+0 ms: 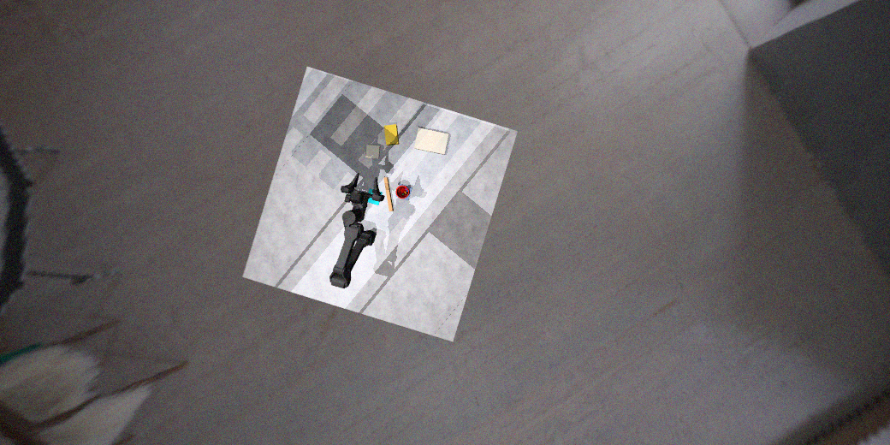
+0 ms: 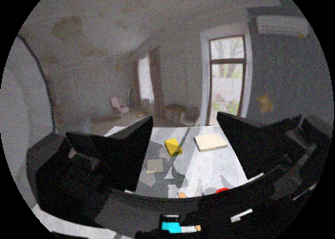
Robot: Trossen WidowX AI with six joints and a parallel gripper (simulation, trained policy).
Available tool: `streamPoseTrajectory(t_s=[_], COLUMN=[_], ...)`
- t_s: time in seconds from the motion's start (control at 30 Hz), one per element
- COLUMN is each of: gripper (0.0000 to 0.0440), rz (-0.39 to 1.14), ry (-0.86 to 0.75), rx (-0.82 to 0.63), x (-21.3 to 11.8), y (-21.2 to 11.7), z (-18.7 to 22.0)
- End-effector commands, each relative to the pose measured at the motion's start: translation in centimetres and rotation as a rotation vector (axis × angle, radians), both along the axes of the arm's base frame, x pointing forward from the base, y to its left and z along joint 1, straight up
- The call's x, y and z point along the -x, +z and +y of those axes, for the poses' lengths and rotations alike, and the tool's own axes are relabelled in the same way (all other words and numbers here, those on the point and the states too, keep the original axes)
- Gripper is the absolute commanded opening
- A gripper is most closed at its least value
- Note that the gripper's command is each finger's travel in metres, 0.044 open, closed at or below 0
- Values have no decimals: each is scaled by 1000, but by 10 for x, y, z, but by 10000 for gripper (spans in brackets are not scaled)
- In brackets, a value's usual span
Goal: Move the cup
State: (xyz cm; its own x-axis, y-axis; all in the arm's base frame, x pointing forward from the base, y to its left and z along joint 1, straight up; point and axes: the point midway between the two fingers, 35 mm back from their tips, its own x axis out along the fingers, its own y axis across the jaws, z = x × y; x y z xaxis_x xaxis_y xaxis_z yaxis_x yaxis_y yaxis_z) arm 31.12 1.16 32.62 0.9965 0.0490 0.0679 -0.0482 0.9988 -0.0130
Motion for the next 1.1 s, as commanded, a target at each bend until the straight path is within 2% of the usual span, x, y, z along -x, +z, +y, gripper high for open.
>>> streamPoseTrajectory(t_s=[0.0, 0.33, 0.4, 1.07], gripper=[374, 112, 77, 143], rz=[5, 114, 144, 449], ry=[-6, -41, -42, -23], rx=[0, -11, -15, -93], x=[0, -6, -8, -25], y=[0, -11, -15, -41], z=[-1, -4, -3, 14])
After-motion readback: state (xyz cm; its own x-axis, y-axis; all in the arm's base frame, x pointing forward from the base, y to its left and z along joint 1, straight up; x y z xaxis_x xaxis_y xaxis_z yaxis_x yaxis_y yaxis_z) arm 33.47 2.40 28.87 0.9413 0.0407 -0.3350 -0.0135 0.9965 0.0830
